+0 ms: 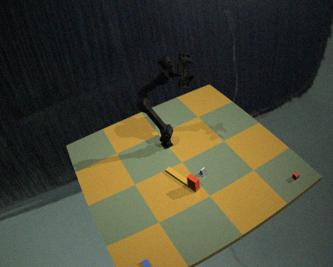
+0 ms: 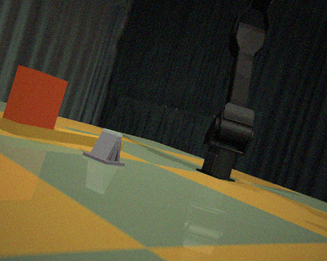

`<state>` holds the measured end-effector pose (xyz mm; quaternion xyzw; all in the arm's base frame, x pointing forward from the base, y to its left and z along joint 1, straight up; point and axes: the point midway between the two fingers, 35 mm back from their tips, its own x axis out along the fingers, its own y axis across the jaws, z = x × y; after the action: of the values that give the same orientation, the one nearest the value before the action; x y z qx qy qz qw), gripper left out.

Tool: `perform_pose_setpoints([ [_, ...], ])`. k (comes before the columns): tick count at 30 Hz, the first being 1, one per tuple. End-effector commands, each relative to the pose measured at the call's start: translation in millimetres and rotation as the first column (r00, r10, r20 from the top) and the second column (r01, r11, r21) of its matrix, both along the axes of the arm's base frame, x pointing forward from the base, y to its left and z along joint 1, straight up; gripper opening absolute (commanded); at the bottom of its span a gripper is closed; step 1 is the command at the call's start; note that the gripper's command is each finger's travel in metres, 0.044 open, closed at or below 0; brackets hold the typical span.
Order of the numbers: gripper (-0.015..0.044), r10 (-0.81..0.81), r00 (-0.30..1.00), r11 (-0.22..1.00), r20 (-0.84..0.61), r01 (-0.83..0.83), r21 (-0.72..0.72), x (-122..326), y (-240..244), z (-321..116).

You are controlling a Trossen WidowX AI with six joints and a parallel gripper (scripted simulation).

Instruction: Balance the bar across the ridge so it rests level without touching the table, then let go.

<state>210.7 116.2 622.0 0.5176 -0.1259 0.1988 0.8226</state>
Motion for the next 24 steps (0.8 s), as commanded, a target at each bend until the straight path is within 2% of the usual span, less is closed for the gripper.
perform_pose_setpoints([
  [1, 0.0315, -0.018, 0.999, 0.999, -0.047, 0.015, -0.050, 19, 7, -16],
  [14, 0.0315, -0.020, 0.952, 1.000, -0.306, 0.026, 0.014, 83, 15, -75],
  [24, 0.0315, -0.021, 0.817, 0.987, -0.576, 0.110, 0.120, 135, 1, -147],
])
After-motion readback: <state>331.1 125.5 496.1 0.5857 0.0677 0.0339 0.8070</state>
